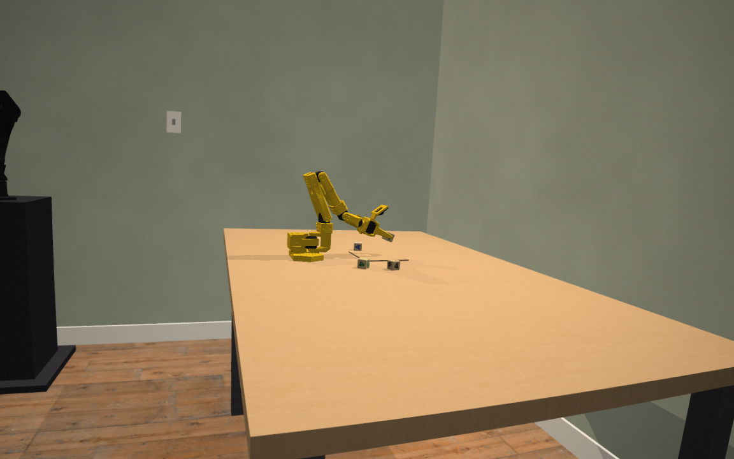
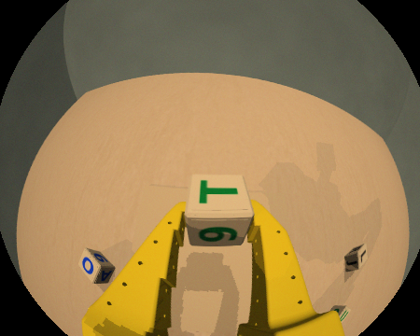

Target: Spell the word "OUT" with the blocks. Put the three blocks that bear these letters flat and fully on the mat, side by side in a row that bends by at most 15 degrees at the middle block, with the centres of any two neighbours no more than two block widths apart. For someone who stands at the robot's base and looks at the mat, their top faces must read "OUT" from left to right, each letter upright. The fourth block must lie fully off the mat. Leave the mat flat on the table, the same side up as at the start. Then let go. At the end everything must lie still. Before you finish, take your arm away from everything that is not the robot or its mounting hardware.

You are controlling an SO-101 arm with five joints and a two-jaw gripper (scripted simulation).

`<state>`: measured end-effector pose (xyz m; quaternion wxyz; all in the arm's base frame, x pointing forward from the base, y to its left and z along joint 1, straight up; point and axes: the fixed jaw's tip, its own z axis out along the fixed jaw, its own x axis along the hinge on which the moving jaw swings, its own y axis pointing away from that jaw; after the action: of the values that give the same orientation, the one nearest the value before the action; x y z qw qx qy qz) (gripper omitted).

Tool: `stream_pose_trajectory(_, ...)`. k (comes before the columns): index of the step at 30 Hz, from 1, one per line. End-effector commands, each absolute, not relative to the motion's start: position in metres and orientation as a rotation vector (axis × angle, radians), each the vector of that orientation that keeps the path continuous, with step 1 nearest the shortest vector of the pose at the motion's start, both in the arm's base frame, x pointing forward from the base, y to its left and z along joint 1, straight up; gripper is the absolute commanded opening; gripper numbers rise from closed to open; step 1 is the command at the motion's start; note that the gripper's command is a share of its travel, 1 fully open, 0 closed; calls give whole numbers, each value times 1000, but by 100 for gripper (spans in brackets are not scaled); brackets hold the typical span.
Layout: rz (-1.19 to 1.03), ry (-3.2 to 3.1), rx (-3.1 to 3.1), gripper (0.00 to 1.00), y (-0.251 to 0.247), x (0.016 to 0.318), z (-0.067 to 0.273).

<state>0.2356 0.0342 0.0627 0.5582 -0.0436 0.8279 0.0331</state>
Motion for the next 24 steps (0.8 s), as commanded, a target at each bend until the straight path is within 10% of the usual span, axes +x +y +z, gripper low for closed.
stream_pose_trajectory(1, 82, 1894, -107, 0, 36, 242, 71)
stream_pose_trajectory(24, 82, 1894, -107, 0, 36, 242, 64)
